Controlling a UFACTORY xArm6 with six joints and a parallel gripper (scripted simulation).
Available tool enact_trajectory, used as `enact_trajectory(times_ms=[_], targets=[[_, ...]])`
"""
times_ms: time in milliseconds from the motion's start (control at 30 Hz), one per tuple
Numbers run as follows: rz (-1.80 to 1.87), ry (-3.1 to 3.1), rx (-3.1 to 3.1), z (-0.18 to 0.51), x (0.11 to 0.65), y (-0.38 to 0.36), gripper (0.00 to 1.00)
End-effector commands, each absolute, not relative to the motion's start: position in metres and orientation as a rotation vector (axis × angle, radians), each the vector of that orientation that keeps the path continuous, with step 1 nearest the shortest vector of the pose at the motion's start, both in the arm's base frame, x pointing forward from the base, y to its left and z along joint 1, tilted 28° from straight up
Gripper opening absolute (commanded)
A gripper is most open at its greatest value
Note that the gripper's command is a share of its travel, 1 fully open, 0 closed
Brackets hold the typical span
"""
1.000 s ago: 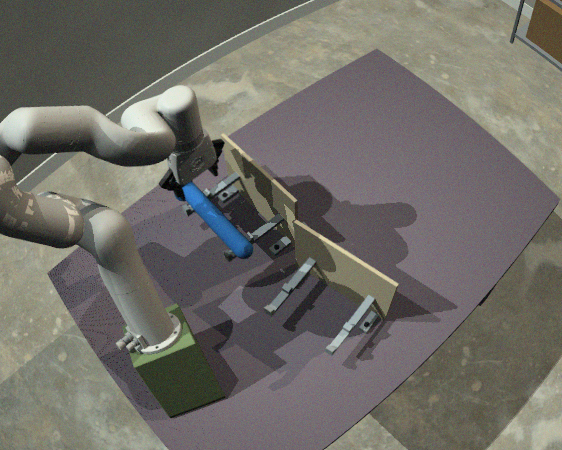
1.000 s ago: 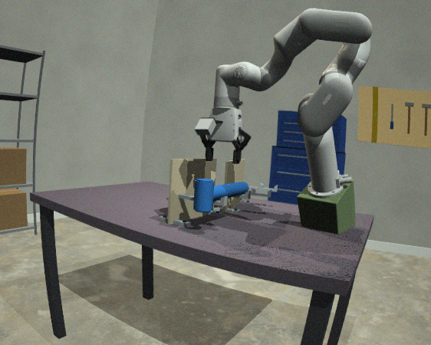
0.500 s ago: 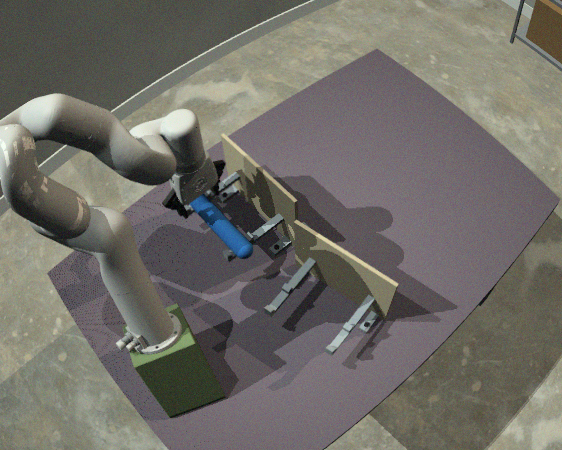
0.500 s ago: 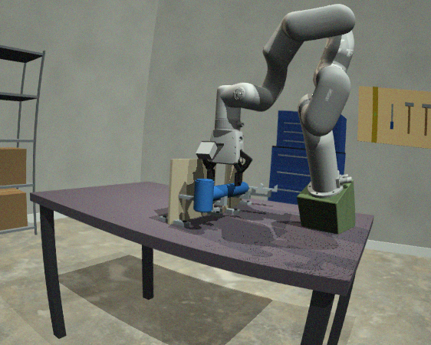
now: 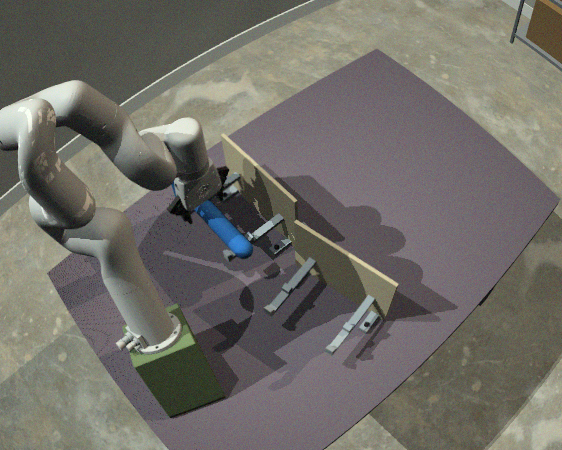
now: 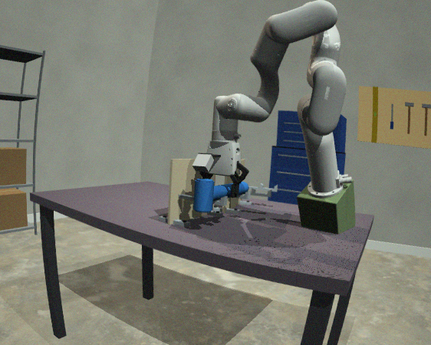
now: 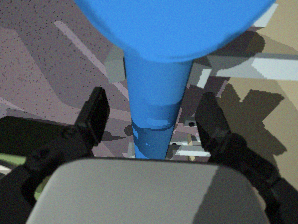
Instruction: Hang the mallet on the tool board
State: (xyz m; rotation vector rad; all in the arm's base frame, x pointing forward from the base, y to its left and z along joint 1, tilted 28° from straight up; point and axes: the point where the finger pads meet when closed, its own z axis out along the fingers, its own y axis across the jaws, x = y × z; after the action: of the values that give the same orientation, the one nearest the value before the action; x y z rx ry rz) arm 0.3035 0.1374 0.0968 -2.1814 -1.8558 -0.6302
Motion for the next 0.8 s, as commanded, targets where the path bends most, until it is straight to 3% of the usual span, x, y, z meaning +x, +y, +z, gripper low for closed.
enact_trajectory(times_ms=[0,767], targets=[[-0.635,-1.856,-2.180,0.0970,0.3048,0.1380,0.00],[-0.635,-1.856,-2.180,0.0970,0.3048,0.1380,0.00]])
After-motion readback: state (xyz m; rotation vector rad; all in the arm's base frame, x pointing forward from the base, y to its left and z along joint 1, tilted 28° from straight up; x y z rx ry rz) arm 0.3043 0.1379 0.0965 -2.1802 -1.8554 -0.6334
